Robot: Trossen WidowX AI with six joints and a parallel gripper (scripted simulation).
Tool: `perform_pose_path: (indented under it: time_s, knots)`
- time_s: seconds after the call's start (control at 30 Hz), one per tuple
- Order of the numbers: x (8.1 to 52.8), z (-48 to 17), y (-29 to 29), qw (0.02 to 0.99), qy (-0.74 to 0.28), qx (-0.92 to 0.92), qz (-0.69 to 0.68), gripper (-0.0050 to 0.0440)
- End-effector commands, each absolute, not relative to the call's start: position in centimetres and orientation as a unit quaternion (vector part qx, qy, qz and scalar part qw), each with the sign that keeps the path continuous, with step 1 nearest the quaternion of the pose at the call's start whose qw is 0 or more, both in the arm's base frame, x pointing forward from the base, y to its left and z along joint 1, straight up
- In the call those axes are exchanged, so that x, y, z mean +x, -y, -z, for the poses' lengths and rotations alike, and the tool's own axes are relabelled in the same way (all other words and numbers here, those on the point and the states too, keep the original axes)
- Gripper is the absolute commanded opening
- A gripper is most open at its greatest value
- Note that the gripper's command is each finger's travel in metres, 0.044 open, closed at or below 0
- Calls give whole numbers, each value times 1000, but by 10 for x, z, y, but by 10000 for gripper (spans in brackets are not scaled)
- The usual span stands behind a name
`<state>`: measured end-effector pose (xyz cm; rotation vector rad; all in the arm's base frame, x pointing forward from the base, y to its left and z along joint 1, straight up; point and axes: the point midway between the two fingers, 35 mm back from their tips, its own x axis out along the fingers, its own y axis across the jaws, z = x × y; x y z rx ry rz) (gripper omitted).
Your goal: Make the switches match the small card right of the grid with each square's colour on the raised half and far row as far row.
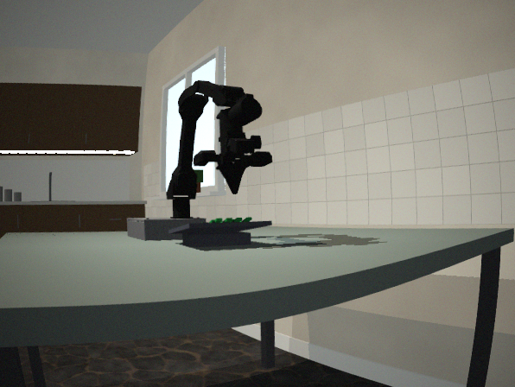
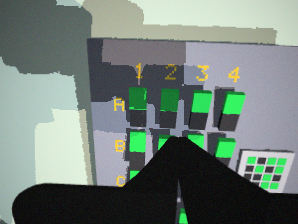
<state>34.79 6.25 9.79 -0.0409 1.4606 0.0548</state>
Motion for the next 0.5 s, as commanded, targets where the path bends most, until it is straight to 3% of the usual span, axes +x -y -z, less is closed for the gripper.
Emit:
perform_pose_path:
  time_s: [0.0,0.47]
  knots:
    - [356,-77,-65,741,-671,-16,-19,0]
    - [358,-56,-65,738,-675,-16,-19,0]
